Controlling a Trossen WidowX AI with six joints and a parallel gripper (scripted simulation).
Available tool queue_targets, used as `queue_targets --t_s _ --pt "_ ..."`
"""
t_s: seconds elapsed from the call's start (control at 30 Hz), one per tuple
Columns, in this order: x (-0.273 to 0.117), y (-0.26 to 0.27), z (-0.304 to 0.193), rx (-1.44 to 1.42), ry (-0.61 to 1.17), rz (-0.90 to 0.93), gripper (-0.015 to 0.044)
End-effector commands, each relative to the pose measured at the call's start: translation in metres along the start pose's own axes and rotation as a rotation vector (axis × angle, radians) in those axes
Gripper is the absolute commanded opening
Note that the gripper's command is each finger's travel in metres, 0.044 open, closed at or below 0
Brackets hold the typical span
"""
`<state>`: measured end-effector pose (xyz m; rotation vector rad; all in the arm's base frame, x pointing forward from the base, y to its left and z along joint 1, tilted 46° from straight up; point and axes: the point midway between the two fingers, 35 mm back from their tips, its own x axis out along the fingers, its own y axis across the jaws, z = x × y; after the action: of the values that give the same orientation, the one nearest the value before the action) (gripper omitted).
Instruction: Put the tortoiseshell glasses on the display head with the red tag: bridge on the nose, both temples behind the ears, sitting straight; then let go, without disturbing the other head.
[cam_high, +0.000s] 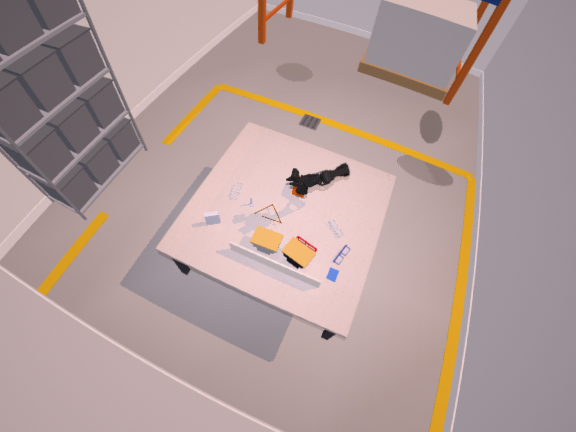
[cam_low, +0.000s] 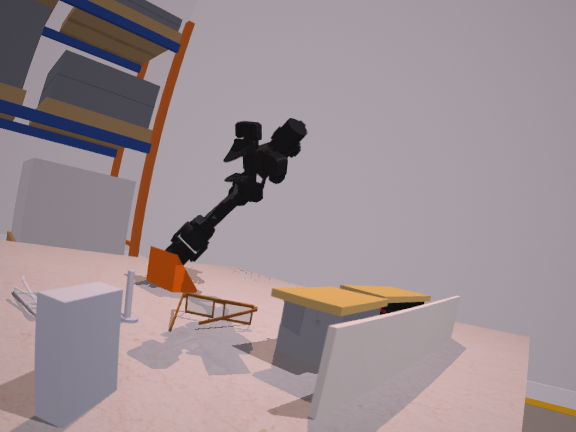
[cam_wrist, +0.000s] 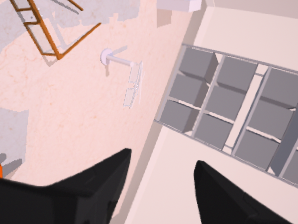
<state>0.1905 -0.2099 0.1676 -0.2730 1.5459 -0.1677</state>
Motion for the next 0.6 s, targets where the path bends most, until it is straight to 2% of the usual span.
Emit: queue_targets --t_s 0.0,0.23,0.47,0.57 --pt "0.031 0.014 0.016 -0.101 -0.012 0.150 0.0200" --pt "0.101 0.055 0.048 -0.342 -0.111 0.530 0.0200" --pt "0.163 0.108 0.066 -0.481 -0.319 0.892 0.0200" --pt "0.180 0.126 0.069 -0.497 -0.406 0.993 0.0200"
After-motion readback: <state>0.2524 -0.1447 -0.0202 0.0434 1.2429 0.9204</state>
